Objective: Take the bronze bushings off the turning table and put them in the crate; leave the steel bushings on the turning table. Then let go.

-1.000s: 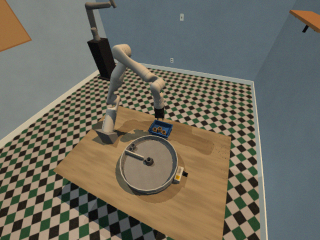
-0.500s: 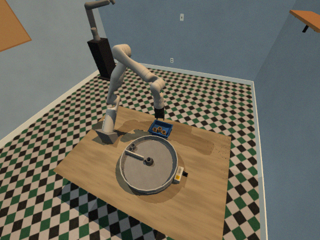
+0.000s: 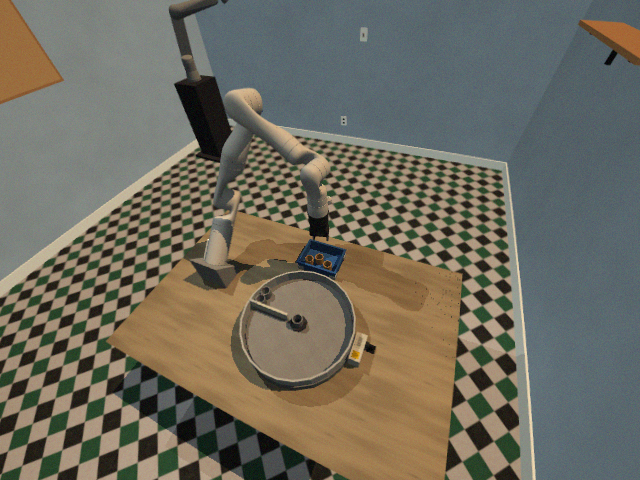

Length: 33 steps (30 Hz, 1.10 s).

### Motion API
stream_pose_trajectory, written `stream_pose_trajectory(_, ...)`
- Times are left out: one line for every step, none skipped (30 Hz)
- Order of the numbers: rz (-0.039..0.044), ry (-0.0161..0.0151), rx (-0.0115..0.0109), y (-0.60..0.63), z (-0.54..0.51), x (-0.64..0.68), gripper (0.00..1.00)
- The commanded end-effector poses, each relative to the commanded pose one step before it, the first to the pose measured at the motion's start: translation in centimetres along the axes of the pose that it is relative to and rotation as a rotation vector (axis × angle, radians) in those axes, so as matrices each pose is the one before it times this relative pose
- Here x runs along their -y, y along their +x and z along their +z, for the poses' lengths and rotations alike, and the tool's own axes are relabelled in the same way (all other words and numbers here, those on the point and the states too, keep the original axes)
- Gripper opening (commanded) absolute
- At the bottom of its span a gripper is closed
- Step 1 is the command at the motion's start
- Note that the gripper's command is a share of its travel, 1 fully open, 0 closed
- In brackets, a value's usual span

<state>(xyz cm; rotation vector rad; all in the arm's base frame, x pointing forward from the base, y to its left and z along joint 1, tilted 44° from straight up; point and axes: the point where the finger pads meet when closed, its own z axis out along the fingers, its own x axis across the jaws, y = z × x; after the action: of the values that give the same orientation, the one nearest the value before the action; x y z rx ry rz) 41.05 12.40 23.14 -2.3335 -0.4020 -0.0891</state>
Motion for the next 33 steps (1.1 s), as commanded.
stream_pose_trajectory(-0.04324,-0.00087,-0.00145,0.011,-0.160,-0.087,1.00)
stream_pose_trajectory(-0.04361,-0.00009,-0.00001,-0.025,-0.103,-0.053,1.00)
stream_pose_trajectory(-0.04361,-0.00009,-0.00001,-0.027,-0.103,-0.052,1.00)
stream_pose_trajectory(-0.04361,-0.00009,-0.00001,-0.029,-0.103,-0.050,1.00)
stream_pose_trajectory(-0.04361,-0.00009,-0.00001,-0.031,-0.103,-0.049,1.00)
stream_pose_trajectory(0.00000,0.00000,0.00000,0.000,0.000,0.000,1.00)
stream_pose_trajectory(0.00000,0.00000,0.00000,0.000,0.000,0.000,1.00)
stream_pose_trajectory(0.00000,0.00000,0.00000,0.000,0.000,0.000,1.00)
stream_pose_trajectory(0.00000,0.00000,0.00000,0.000,0.000,0.000,1.00)
stream_pose_trajectory(0.00000,0.00000,0.00000,0.000,0.000,0.000,1.00)
stream_pose_trajectory(0.00000,0.00000,0.00000,0.000,0.000,0.000,1.00)
stream_pose_trajectory(0.00000,0.00000,0.00000,0.000,0.000,0.000,1.00)
stream_pose_trajectory(0.00000,0.00000,0.00000,0.000,0.000,0.000,1.00)
stream_pose_trajectory(0.00000,0.00000,0.00000,0.000,0.000,0.000,1.00)
stream_pose_trajectory(0.00000,0.00000,0.00000,0.000,0.000,0.000,1.00)
stream_pose_trajectory(0.00000,0.00000,0.00000,0.000,0.000,0.000,1.00)
stream_pose_trajectory(0.00000,0.00000,0.00000,0.000,0.000,0.000,1.00)
stream_pose_trajectory(-0.04376,-0.00025,0.00006,-0.032,-0.103,-0.044,1.00)
stream_pose_trajectory(-0.04361,-0.00009,-0.00001,-0.035,-0.103,-0.046,1.00)
stream_pose_trajectory(-0.04361,-0.00009,-0.00001,-0.037,-0.103,-0.045,1.00)
stream_pose_trajectory(-0.04361,-0.00009,-0.00001,-0.039,-0.103,-0.043,1.00)
stream_pose_trajectory(-0.04361,-0.00009,-0.00001,-0.041,-0.103,-0.041,1.00)
stream_pose_trajectory(0.00000,0.00000,0.00000,0.000,0.000,0.000,1.00)
stream_pose_trajectory(0.00000,0.00000,0.00000,0.000,0.000,0.000,1.00)
stream_pose_trajectory(0.00000,0.00000,0.00000,0.000,0.000,0.000,1.00)
stream_pose_trajectory(0.00000,0.00000,0.00000,0.000,0.000,0.000,1.00)
stream_pose_trajectory(0.00000,0.00000,0.00000,0.000,0.000,0.000,1.00)
stream_pose_trajectory(0.00000,0.00000,0.00000,0.000,0.000,0.000,1.00)
stream_pose_trajectory(0.00000,0.00000,0.00000,0.000,0.000,0.000,1.00)
stream_pose_trajectory(0.00000,0.00000,0.00000,0.000,0.000,0.000,1.00)
stream_pose_trajectory(0.00000,0.00000,0.00000,0.000,0.000,0.000,1.00)
stream_pose_trajectory(0.00000,0.00000,0.00000,0.000,0.000,0.000,1.00)
stream_pose_trajectory(0.00000,0.00000,0.00000,0.000,0.000,0.000,1.00)
